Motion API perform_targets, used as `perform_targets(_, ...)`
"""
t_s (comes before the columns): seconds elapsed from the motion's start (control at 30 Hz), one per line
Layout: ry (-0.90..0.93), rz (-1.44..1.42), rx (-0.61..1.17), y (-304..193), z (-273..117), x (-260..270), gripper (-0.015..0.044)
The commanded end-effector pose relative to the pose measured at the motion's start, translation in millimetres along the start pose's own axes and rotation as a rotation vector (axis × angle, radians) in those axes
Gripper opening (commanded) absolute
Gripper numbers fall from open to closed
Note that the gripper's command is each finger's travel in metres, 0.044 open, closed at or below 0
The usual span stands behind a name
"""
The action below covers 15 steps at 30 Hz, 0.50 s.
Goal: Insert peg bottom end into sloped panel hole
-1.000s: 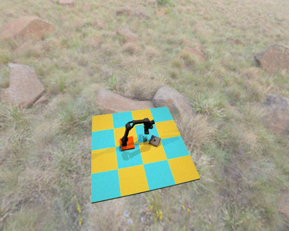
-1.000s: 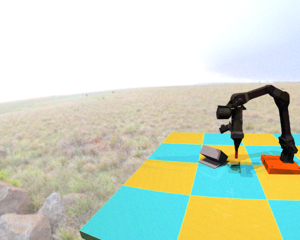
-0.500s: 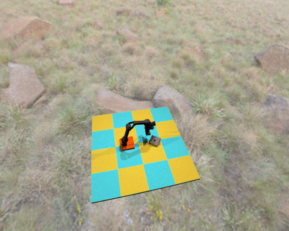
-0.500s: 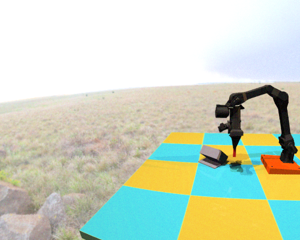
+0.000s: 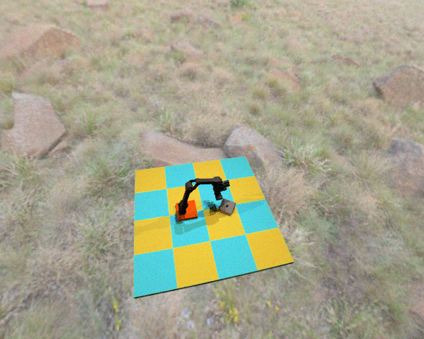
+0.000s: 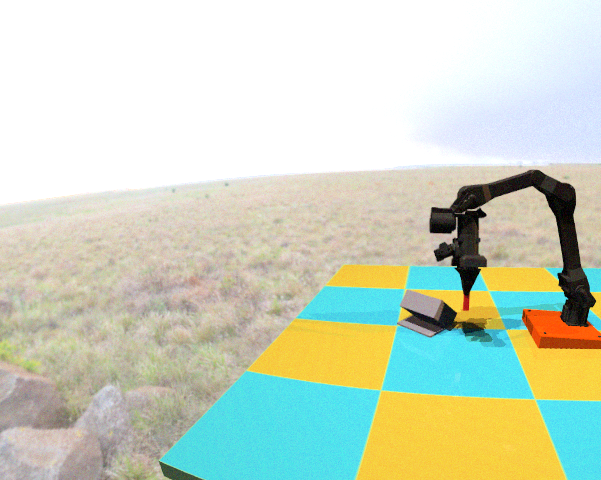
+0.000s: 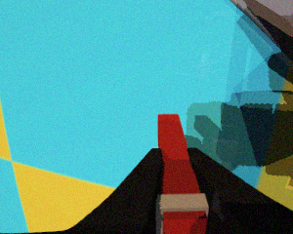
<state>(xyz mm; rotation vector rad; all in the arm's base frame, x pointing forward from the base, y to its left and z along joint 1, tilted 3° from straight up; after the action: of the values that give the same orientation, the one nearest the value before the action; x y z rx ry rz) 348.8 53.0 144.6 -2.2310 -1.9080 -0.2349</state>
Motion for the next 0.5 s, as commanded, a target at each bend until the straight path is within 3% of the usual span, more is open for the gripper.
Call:
perform_targets(0.0, 0.016, -0.022, -0.009, 3.3, -2.6, -3.3, 0.0000)
perform_targets(0.47, 0.052, -0.107, -0.029, 10.8, -8.8, -18.1, 0.0000)
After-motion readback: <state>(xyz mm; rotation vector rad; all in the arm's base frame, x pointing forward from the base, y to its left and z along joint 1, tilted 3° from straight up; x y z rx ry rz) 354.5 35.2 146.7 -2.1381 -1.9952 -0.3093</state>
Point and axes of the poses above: the point midway between the two fingers, 35 mm back from their tips, its own z axis out along the fingers, its own x axis across the jaws, y = z × x, the point moved 2 cm from there along -z, back along the fingers, and after that the axes turned 11 degrees about z, right-handed, at the moved point
